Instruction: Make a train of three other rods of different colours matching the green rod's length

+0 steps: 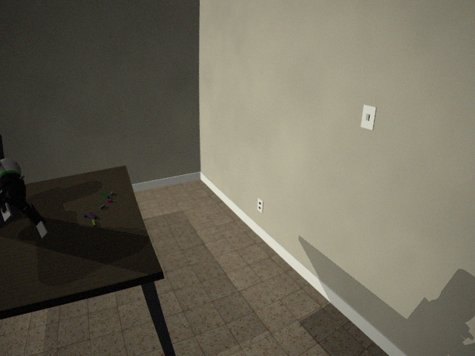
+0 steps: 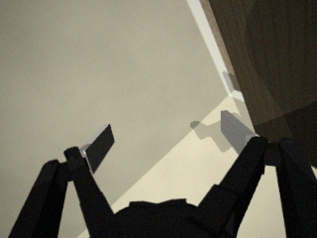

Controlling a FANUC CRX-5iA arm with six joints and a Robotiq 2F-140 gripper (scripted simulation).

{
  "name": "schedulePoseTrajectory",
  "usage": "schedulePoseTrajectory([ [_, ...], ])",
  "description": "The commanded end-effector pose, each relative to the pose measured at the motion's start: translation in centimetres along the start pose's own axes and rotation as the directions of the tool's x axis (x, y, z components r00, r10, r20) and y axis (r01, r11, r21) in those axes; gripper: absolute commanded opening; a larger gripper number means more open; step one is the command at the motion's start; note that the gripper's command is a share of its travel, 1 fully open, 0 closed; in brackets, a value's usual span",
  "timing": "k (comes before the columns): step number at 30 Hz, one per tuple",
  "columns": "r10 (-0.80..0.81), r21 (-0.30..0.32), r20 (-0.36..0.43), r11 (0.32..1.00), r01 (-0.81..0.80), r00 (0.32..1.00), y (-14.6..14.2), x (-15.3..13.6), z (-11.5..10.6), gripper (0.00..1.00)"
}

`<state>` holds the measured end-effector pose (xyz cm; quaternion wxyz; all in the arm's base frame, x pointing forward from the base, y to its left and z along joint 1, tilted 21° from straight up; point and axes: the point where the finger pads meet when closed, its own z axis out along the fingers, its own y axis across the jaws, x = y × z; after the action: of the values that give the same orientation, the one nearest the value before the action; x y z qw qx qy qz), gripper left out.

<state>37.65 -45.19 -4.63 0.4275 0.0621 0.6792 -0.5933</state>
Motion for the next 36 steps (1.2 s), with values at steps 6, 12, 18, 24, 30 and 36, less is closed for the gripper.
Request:
schedulePoseTrajectory([
  [6,0.0,0.0,0.0,1.0,0.0,1.0,0.0,0.0,0.0,1.0],
  [12,0.0,0.0,0.0,1.0,0.0,1.0,0.0,0.0,0.0,1.0],
  [18,0.0,0.0,0.0,1.0,0.0,1.0,0.0,0.0,0.0,1.0],
  [24,0.014,-0.01,0.028,1.0,-0.014,1.0,0.3,-1.2,0.1,1.0],
  [30,0.082,-0.065,0.157,0.995,-0.073,0.984,1.8,-6.7,0.0,1.0],
  [36,0.147,-0.128,0.269,0.985,-0.116,0.952,3.1,-11.8,-0.7,1.0],
])
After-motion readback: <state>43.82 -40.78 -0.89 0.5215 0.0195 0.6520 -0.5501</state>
